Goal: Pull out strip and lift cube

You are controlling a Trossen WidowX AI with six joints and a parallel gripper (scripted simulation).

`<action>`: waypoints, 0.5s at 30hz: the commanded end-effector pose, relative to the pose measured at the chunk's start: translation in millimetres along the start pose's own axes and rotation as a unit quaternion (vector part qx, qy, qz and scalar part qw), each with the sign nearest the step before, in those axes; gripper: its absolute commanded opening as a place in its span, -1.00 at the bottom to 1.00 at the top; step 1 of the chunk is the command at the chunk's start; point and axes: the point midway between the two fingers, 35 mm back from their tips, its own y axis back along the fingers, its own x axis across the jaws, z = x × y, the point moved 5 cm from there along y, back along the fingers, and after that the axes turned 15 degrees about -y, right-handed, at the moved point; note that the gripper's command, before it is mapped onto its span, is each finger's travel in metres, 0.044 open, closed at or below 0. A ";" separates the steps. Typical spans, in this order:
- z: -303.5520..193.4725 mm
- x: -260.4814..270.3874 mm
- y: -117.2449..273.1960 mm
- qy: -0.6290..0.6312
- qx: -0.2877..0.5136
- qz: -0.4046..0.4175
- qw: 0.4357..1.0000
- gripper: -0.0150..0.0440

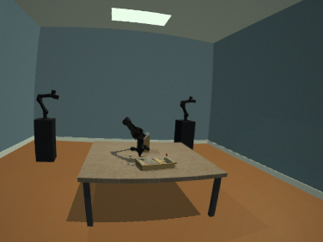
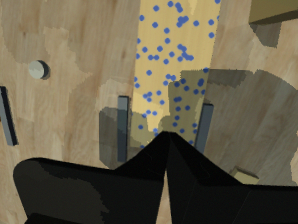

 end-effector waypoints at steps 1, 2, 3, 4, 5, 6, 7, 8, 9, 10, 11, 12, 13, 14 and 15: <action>-2.4 2.2 -9.3 0.006 0.004 0.000 1.000 -0.49; -2.5 2.1 -11.0 0.006 0.004 0.000 1.000 -0.49; -2.5 2.0 -12.6 0.006 0.004 0.000 1.000 -0.49; -2.6 1.9 -14.2 0.006 0.004 0.000 1.000 -0.49; -2.7 1.7 -15.9 0.006 0.004 0.000 1.000 -0.49; -2.8 1.6 -17.5 0.006 0.004 -0.001 1.000 -0.49; -2.9 1.4 -19.1 0.006 0.004 -0.001 1.000 -0.49; -3.0 1.3 -20.8 0.006 0.004 -0.001 1.000 -0.49; -3.2 1.1 -22.4 0.006 0.004 -0.001 1.000 -0.49; -3.3 0.9 -24.0 0.006 0.004 -0.001 1.000 -0.49; -3.5 0.7 -25.6 0.006 0.004 -0.001 1.000 -0.49; -3.6 0.5 -27.3 0.006 0.004 -0.001 1.000 -0.49; -3.8 0.2 -28.9 0.006 0.004 -0.001 1.000 -0.49; -3.9 0.0 -30.5 0.006 0.004 -0.001 1.000 -0.49; -4.1 -0.3 -32.1 0.006 0.004 -0.001 1.000 -0.49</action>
